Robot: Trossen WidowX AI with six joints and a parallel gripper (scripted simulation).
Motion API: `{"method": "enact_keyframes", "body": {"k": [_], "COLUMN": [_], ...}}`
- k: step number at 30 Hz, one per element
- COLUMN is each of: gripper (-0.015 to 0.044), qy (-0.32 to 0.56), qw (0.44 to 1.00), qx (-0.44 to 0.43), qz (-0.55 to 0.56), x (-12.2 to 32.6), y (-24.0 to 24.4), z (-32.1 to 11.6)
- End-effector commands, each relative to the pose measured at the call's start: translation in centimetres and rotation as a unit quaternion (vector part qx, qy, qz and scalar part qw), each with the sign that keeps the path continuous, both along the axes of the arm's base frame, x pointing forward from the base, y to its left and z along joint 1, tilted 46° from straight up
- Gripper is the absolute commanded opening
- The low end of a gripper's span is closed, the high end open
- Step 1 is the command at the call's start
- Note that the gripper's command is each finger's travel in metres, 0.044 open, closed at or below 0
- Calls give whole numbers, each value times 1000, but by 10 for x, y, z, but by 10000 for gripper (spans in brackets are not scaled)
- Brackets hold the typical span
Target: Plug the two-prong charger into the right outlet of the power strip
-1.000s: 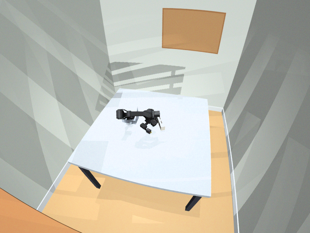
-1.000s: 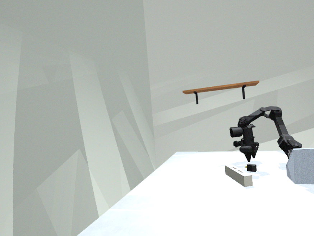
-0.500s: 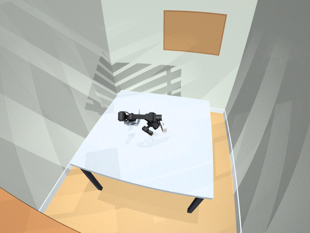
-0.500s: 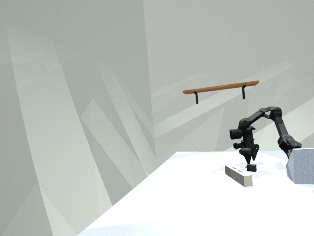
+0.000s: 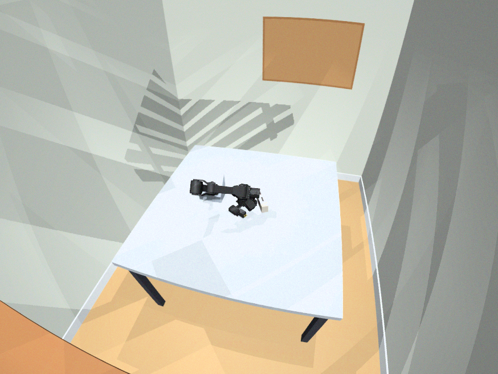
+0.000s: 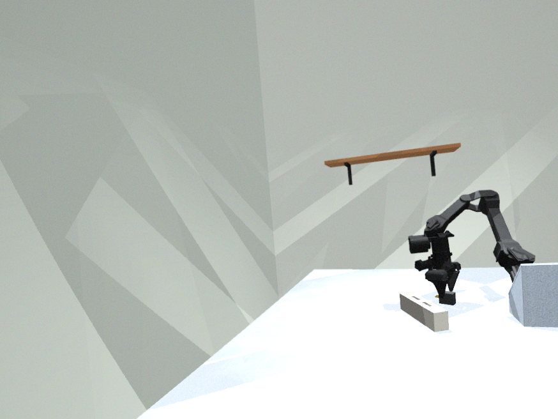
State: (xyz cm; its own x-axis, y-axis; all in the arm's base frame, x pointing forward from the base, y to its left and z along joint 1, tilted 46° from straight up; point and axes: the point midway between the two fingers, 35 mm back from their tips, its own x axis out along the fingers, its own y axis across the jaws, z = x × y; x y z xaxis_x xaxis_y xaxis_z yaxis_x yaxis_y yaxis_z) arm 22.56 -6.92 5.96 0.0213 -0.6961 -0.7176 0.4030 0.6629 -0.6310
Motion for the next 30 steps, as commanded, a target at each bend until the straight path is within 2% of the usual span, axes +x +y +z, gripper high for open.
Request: {"method": "enact_keyframes", "body": {"k": [1, 15, 27, 30], "gripper": [440, 440, 125, 105], "qy": [7, 7, 1, 1], "qw": [1000, 1000, 1000, 1000], "qx": [-3, -5, -2, -2], "qz": [2, 2, 0, 0], "x": [-2, -2, 0, 0], "y": [-6, -17, -16, -16], "z": [-7, -16, -14, -14]}}
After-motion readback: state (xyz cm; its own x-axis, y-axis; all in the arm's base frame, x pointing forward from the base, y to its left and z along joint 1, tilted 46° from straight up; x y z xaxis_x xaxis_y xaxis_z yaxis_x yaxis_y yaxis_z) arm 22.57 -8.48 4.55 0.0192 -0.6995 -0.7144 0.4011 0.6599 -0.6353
